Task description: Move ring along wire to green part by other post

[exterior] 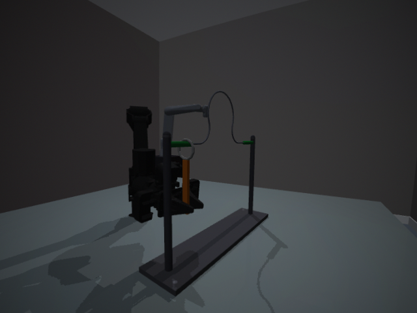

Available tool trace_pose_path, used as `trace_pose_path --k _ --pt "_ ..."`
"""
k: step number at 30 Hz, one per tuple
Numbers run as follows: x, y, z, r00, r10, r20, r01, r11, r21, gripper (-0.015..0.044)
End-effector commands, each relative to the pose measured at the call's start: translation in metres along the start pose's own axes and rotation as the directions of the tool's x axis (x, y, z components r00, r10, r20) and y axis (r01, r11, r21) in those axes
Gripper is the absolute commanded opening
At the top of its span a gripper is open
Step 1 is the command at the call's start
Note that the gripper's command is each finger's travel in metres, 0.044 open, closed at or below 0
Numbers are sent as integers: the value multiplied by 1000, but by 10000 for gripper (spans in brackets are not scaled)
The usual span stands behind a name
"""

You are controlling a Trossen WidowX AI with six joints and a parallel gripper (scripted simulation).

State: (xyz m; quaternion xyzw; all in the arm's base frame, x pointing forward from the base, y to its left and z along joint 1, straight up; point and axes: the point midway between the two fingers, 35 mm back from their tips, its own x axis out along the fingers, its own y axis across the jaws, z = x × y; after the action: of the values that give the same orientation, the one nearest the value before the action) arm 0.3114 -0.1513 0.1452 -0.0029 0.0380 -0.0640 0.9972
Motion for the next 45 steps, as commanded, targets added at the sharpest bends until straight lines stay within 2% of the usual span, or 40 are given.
trace_pose_path --k 1,9,45 --pt "0 0 0 1000 0 0 0 1000 0 55" --pt "0 0 0 1000 0 0 0 1000 0 -150" --pt "-1 0 12 1000 -1 2 1 1000 1 -150"
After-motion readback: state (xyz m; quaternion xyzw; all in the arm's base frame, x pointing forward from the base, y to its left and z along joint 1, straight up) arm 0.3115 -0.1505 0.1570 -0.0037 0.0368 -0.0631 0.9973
